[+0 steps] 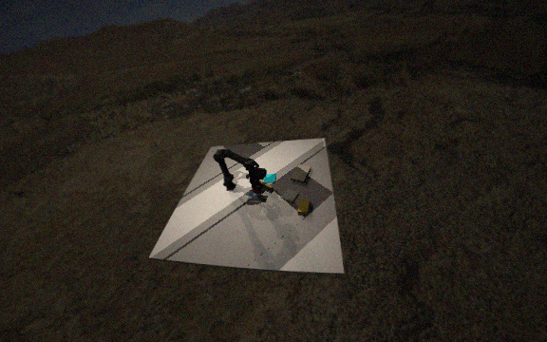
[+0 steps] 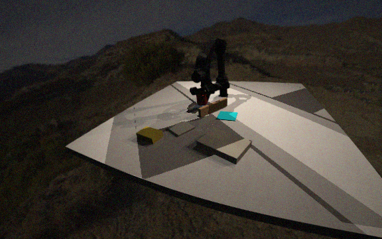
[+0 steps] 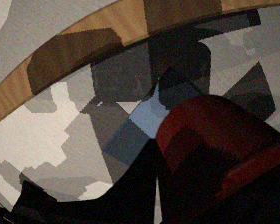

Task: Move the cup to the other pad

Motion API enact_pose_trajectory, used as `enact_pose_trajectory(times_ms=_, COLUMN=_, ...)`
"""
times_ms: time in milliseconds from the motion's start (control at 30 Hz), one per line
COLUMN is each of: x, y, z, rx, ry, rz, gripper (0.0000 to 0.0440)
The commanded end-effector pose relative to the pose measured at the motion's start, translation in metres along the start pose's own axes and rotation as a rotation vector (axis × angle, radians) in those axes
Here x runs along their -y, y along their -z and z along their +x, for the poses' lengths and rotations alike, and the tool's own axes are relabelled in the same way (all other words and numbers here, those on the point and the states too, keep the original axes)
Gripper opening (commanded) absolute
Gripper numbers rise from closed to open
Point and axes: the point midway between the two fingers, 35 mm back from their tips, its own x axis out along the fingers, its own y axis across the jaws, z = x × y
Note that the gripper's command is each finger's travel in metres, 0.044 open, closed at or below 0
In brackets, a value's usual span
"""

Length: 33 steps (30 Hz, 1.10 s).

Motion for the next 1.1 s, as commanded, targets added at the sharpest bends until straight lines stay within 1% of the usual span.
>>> enact_pose_trajectory(times_ms=0, x=0.002, y=-0.007, z=-0.013, rx=0.022, ry=0.022, rz=-0.029, gripper=0.0005)
enact_pose_trajectory(times_ms=567, x=-0.006, y=-0.049, z=-0.050, rx=0.096, ry=0.095, rz=-0.115, gripper=0.0000)
enact_pose_trajectory(times_ms=800, x=-0.016, y=-0.072, z=-0.057, rx=0.135, ry=0.121, rz=-0.150, gripper=0.0000)
enact_pose_trajectory(times_ms=1067, x=-0.027, y=-0.101, z=-0.059, rx=0.176, ry=0.143, rz=-0.185, gripper=0.0000)
